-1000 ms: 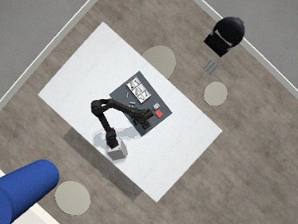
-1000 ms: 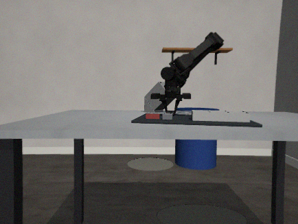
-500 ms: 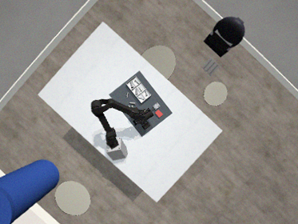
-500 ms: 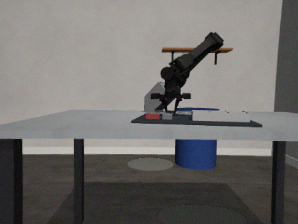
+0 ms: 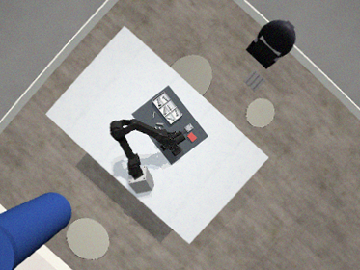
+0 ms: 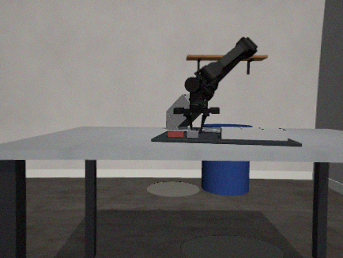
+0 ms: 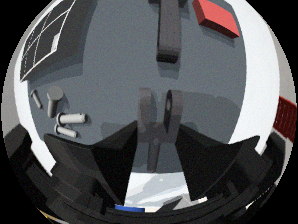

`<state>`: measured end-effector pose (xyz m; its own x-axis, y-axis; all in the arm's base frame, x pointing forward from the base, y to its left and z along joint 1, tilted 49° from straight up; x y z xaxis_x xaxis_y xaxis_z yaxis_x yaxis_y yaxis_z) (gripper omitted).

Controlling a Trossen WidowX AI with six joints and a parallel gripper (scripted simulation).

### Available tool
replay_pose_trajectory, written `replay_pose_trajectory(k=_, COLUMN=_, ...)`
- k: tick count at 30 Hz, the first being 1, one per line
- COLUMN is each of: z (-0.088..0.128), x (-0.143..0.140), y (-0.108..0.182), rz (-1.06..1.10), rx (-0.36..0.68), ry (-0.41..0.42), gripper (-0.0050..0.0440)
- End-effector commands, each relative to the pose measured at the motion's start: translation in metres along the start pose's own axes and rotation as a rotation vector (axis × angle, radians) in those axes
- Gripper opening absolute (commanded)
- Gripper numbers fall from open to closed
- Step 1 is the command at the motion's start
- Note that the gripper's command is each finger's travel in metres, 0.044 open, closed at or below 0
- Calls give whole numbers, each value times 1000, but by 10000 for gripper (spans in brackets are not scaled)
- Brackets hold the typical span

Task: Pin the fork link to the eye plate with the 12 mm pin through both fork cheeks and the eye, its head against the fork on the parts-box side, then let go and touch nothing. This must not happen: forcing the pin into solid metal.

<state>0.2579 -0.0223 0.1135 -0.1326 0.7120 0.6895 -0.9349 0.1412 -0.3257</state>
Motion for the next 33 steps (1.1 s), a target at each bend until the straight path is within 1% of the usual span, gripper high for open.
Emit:
replay_pose_trajectory(k=1, z=-1, x=-4, y=0, rz=-2, rx=4, ry=19, gripper=123)
replay_pose_trajectory(k=33, z=0, x=1, y=-4, rz=-2, rx=4, ry=19, gripper=123)
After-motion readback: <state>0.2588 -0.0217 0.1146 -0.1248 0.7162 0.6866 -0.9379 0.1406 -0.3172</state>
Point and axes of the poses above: the point midway between the two fingers, 35 mm back from their tips, its own z axis back along the fingers, its own x axis across the jaws, y = z × x, the point moved 10 cm from there along z, back along the fingers
